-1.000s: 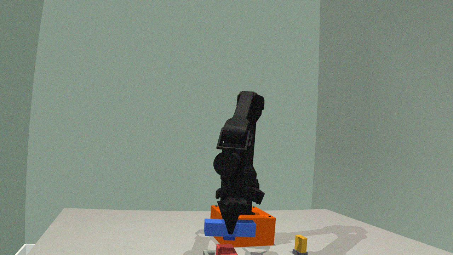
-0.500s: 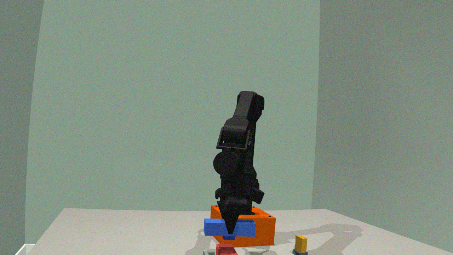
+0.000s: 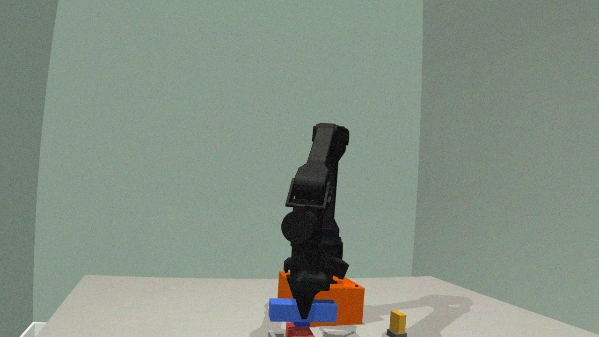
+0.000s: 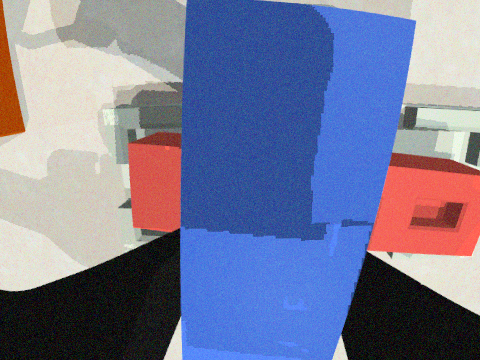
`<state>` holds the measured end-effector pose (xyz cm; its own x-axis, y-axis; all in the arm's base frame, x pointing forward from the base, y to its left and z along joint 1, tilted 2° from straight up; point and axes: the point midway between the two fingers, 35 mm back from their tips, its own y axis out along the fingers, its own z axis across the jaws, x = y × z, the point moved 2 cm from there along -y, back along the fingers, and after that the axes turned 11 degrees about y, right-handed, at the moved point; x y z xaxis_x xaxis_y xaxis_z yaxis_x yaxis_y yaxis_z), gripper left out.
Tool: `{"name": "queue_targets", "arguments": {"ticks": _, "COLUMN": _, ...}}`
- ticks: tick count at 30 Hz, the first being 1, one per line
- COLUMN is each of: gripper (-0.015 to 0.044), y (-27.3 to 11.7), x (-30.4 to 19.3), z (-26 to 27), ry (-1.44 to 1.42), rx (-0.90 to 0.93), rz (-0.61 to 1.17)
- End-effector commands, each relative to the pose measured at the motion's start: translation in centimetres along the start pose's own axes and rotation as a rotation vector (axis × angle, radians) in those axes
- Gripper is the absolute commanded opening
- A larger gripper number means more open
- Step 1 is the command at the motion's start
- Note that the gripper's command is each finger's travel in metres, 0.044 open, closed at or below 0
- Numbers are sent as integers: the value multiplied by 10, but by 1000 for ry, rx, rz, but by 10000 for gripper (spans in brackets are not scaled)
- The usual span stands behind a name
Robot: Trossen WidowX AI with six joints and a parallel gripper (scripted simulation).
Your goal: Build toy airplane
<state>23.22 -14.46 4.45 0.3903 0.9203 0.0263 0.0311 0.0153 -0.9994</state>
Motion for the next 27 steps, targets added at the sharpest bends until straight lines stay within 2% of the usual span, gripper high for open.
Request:
{"name": "queue_targets", "arguments": {"ticks": 1, "gripper": 195, "y": 5, "x": 0, "z": 0, "ry": -2, "rx": 0, "rz": -1}}
{"name": "queue_targets", "arguments": {"ticks": 13, "gripper": 195, "y": 20, "x": 0, "z": 1, "ry": -2, "rx": 0, "rz": -1}}
{"name": "queue_targets", "arguments": {"ticks": 18, "gripper": 161, "y": 19, "x": 0, "z": 1, "ry": -2, "rx": 3, "rz": 0}}
{"name": "queue_targets", "arguments": {"ticks": 23, "gripper": 30, "y": 19, "x": 0, "z": 1, "ry": -2, "rx": 3, "rz": 0}}
{"name": "queue_targets", "arguments": {"ticks": 27, "gripper": 135, "y": 19, "x": 0, "z": 1, "ry": -2, "rx": 3, "rz": 0}}
